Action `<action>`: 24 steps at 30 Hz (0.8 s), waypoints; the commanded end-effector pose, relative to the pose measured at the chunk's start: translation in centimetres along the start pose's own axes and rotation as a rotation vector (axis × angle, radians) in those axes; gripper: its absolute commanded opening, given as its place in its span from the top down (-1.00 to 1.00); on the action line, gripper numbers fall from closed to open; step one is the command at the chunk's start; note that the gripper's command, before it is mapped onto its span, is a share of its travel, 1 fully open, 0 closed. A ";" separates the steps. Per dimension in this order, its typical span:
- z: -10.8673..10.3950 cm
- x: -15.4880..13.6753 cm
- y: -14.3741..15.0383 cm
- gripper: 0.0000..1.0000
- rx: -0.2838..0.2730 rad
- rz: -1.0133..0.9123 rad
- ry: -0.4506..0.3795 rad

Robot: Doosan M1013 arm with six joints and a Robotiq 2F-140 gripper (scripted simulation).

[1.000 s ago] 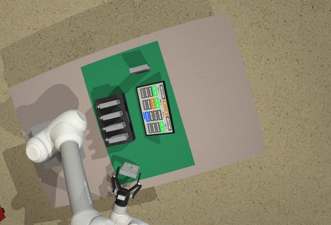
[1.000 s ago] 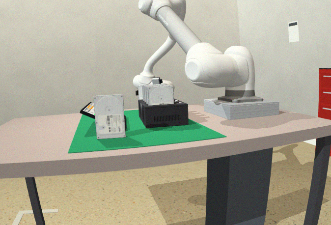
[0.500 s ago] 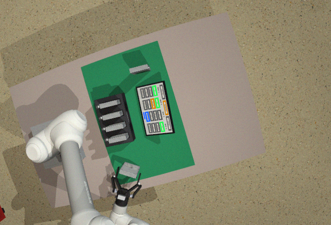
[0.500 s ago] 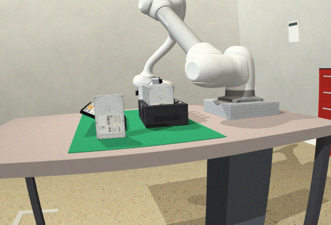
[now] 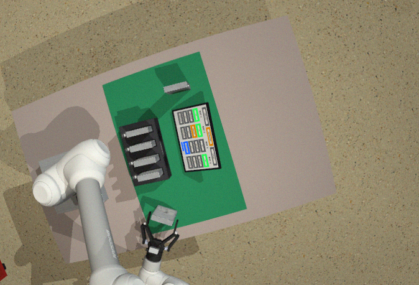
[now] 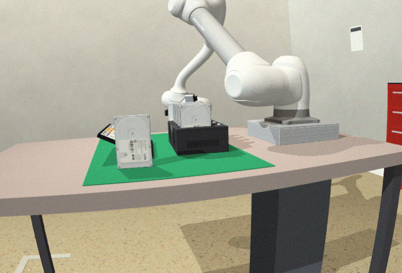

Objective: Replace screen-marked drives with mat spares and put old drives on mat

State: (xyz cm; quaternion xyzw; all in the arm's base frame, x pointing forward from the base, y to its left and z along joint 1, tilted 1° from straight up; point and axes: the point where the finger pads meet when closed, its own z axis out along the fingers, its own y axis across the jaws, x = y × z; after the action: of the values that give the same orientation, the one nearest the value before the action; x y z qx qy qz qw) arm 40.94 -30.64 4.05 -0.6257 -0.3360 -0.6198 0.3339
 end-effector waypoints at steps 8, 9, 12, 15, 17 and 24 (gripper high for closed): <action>-0.7 0.0 0.0 -0.78 0.000 -0.001 0.000; -0.8 0.0 0.0 -0.78 0.000 -0.001 0.000; -1.2 0.0 0.0 -0.78 0.000 -0.001 0.000; -1.5 0.0 0.0 -0.78 0.000 -0.001 0.000; -1.6 0.0 0.0 -0.78 0.000 -0.001 0.000; -2.7 0.0 0.0 -0.78 0.000 -0.001 0.000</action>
State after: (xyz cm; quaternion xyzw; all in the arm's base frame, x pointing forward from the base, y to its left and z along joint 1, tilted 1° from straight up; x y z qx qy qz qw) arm 39.67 -32.56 4.07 -0.6257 -0.3359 -0.6198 0.3339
